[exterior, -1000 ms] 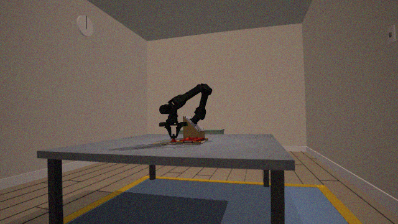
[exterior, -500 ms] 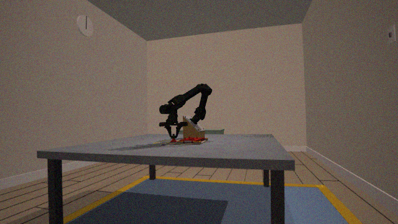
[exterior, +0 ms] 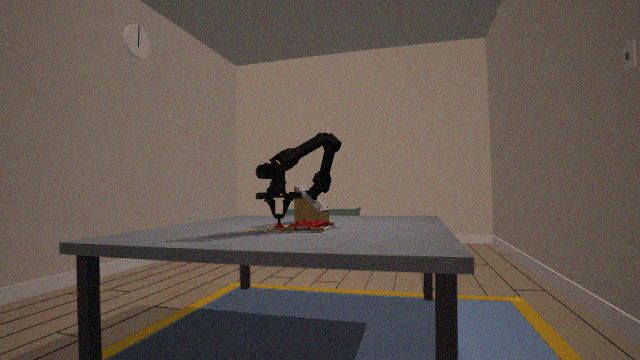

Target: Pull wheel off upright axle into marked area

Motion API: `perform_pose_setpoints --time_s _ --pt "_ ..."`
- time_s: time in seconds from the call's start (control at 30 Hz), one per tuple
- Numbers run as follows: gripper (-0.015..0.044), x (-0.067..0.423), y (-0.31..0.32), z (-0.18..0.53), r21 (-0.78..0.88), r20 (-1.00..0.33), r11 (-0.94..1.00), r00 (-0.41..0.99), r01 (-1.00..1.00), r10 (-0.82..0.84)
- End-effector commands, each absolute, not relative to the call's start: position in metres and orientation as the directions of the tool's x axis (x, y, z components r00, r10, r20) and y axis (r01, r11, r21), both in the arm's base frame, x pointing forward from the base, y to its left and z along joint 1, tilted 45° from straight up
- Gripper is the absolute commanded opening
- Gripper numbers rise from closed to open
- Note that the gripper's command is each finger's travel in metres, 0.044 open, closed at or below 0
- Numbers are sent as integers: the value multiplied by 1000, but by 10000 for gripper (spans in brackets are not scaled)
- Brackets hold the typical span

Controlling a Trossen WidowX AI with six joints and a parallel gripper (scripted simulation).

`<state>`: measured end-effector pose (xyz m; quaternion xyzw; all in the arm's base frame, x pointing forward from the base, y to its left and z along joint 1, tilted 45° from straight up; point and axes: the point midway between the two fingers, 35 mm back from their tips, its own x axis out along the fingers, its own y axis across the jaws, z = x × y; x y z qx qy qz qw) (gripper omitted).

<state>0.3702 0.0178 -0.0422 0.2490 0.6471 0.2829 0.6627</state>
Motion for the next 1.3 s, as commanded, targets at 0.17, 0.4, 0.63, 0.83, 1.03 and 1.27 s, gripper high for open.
perform_pose_setpoints --time_s 0.17,0.4,0.63,0.83,1.03,1.27 --pt "0 371 13 -37 694 -719 718 8 -55 695" --pt "0 371 12 -36 694 -718 718 8 -54 696" --pt "0 371 10 -34 694 -718 718 9 -54 696" --pt "0 371 9 -33 695 -718 717 9 -53 696" --pt "0 370 7 -31 695 -718 717 10 -53 696" --pt "0 370 2 -26 694 -718 718 10 -52 696"
